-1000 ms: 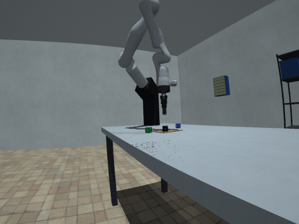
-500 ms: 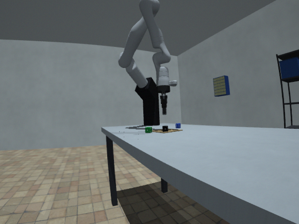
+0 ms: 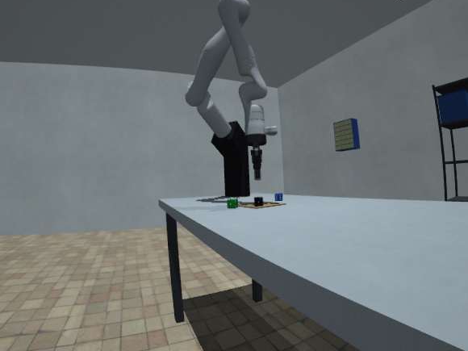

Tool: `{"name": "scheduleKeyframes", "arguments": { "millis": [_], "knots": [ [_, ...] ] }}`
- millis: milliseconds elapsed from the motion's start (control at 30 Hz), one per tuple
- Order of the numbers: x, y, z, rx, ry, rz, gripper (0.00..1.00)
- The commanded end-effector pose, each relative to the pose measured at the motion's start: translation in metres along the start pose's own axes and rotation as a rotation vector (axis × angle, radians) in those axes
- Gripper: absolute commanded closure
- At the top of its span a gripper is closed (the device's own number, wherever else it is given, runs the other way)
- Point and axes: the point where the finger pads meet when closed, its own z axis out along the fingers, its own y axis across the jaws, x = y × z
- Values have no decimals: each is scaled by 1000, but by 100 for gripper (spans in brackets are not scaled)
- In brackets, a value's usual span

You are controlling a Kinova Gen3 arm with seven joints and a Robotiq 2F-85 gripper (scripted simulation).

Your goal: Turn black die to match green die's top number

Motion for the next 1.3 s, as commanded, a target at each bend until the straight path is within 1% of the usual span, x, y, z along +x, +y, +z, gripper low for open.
{"name": "scheduleKeyframes", "arguments": {
  "millis": [0,367,1267],
  "knots": [
    [0,0,1,0,0,0,54],
    [0,0,9,0,-1,0,54],
    [0,1,44,0,-1,0,54]
  ]
}}
